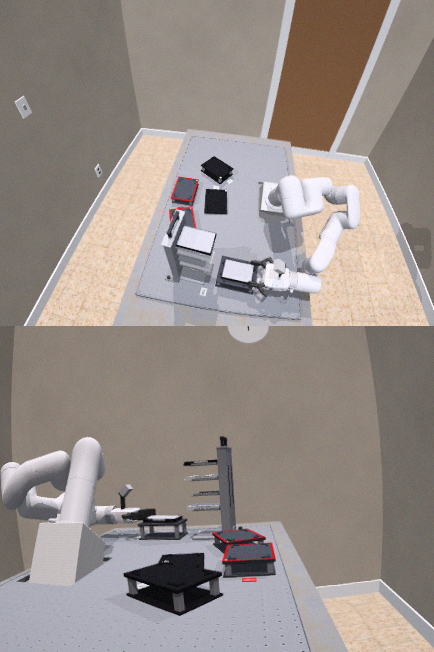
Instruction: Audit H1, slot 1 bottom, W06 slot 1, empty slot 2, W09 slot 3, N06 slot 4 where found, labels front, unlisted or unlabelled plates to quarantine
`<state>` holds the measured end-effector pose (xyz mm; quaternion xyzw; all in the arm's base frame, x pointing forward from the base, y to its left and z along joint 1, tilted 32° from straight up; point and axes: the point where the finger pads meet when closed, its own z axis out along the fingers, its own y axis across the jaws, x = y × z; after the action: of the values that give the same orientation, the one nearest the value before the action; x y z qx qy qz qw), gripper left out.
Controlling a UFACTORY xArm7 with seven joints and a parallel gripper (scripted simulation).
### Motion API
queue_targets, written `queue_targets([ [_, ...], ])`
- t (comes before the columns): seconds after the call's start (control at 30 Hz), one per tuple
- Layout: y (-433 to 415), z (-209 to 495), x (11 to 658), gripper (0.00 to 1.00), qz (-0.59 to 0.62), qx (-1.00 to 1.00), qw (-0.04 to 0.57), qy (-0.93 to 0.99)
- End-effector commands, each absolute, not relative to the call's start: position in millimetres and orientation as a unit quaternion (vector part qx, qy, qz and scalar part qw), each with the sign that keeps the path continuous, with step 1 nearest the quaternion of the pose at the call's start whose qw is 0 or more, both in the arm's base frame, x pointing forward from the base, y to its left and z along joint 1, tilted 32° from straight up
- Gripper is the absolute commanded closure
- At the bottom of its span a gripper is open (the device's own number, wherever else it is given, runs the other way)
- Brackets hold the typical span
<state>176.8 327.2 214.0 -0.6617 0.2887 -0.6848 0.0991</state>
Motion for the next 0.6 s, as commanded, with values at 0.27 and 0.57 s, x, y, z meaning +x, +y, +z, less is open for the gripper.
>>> queue_targets([
  [0.27,328.4,211.5,177.5,1.00,-0.684,-0.661,0.099,0.290],
  [0.57,329.1,210.4,177.6,1.00,-0.684,-0.661,0.099,0.290],
])
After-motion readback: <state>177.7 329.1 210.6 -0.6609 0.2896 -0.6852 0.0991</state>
